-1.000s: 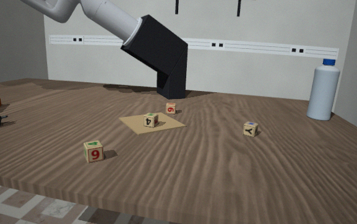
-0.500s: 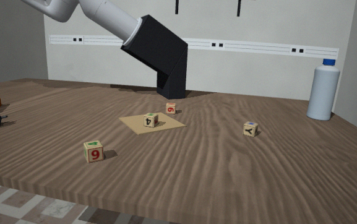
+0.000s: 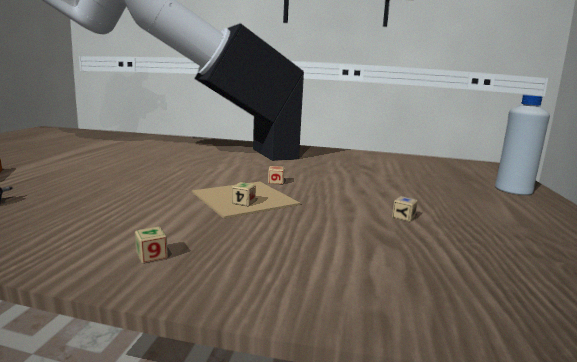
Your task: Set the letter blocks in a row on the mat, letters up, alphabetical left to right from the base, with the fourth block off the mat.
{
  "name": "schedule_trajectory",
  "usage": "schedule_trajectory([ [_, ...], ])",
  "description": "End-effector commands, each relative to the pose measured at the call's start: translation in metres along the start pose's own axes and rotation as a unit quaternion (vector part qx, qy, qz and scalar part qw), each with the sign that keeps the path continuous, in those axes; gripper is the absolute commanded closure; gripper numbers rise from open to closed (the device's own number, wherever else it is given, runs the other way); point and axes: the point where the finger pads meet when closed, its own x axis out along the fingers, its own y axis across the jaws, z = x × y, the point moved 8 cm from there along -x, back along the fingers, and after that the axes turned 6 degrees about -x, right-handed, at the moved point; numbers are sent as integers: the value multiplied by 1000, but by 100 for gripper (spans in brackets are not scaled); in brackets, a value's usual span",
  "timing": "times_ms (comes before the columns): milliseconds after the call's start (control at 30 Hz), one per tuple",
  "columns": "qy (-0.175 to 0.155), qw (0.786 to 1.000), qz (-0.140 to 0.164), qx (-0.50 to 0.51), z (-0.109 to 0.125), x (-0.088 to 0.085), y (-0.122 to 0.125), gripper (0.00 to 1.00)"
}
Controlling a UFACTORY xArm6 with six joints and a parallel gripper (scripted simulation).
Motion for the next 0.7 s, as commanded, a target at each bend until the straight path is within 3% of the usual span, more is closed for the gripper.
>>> schedule_trajectory([
  [0,2,999,33,5,-14,-4,53,0],
  [233,-4,997,79,15,-20,-13,132,0],
  [300,-4,997,79,15,-20,-13,132,0],
  [333,-8,995,97,20,-19,-17,165,0],
  [667,-29,988,148,36,-4,-34,269,0],
])
